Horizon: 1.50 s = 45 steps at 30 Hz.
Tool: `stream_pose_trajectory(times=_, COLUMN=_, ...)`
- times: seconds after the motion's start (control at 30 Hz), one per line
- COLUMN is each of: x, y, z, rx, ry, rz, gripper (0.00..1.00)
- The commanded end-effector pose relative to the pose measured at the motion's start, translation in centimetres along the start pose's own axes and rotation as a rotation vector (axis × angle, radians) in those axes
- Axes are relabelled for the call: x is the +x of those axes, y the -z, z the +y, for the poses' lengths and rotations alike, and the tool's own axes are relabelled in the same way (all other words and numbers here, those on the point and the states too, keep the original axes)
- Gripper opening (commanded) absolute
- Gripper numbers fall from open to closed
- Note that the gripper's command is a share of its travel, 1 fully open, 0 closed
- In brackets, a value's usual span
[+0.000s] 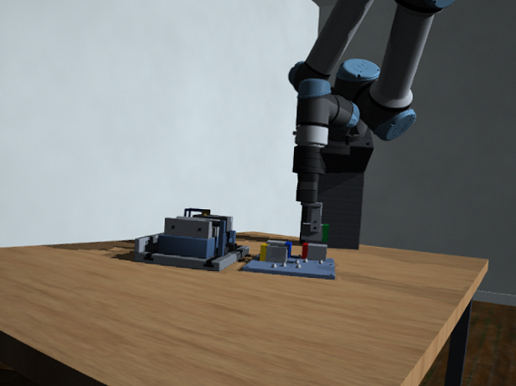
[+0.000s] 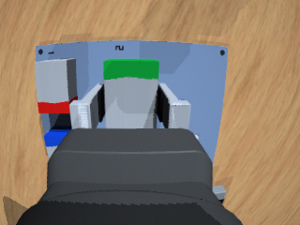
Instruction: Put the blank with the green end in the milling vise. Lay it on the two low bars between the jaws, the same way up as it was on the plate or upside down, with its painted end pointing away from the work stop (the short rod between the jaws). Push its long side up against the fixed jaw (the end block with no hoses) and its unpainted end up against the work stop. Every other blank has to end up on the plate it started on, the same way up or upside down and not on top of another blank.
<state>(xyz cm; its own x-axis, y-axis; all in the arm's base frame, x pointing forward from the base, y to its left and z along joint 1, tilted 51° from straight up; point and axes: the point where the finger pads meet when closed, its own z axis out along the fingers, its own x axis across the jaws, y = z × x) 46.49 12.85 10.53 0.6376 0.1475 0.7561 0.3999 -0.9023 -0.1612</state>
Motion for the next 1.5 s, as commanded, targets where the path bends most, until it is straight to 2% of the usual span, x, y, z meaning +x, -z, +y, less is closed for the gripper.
stream_pose_trajectory(times=0.0, x=0.0, y=0.2, z=0.0, rx=0.001, ry=0.001, rz=-0.002, gripper=0.0)
stream_pose_trajectory(times=0.13, x=0.0, y=0.2, z=0.0, rx=0.001, ry=0.001, rz=-0.002, gripper=0.0)
stream_pose_trajectory(times=0.3, x=0.0, y=3.2, z=0.0, rx=0.001, ry=0.001, rz=-0.002, gripper=0.0)
stream_pose_trajectory(times=0.7, x=0.0, y=3.2, z=0.0, rx=0.001, ry=0.001, rz=-0.002, gripper=0.0)
stream_pose_trajectory(times=0.87, x=0.0, y=7.7, z=0.0, rx=0.001, ry=0.001, rz=-0.002, gripper=0.0)
stream_pose_trajectory(times=1.47, x=0.0, y=7.9, z=0.0, rx=0.001, ry=0.001, rz=-0.002, gripper=0.0)
